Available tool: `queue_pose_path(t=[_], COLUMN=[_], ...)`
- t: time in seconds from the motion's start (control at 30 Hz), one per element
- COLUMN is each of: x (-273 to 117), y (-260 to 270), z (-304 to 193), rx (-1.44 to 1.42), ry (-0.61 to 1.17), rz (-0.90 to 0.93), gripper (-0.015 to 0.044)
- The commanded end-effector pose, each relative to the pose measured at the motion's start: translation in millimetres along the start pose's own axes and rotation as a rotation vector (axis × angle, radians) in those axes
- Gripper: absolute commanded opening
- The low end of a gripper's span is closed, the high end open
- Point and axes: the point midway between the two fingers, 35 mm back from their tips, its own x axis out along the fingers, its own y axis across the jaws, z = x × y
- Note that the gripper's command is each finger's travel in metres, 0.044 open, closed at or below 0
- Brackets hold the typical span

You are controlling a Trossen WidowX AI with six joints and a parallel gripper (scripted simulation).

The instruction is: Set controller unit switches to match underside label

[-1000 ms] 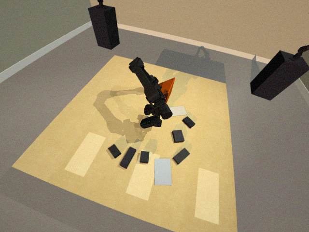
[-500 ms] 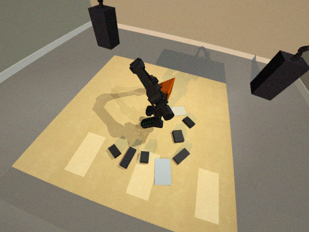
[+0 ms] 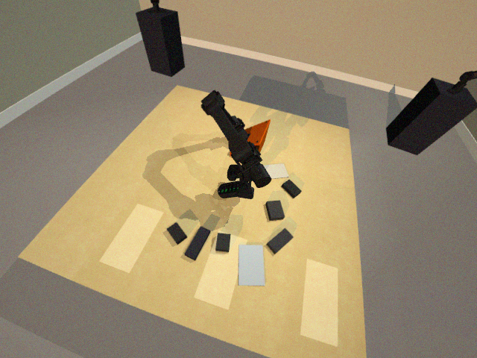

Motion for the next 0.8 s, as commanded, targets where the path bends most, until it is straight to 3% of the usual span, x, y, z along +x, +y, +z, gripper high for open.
queue_pose_path(t=[0.0, 0.77], x=[6, 19], y=[-2, -2], z=[0, -12], rx=[0.002, 0.002], ry=[-0.009, -0.009], rz=[-0.013, -0.012], gripper=[0.0338, 0.0338])
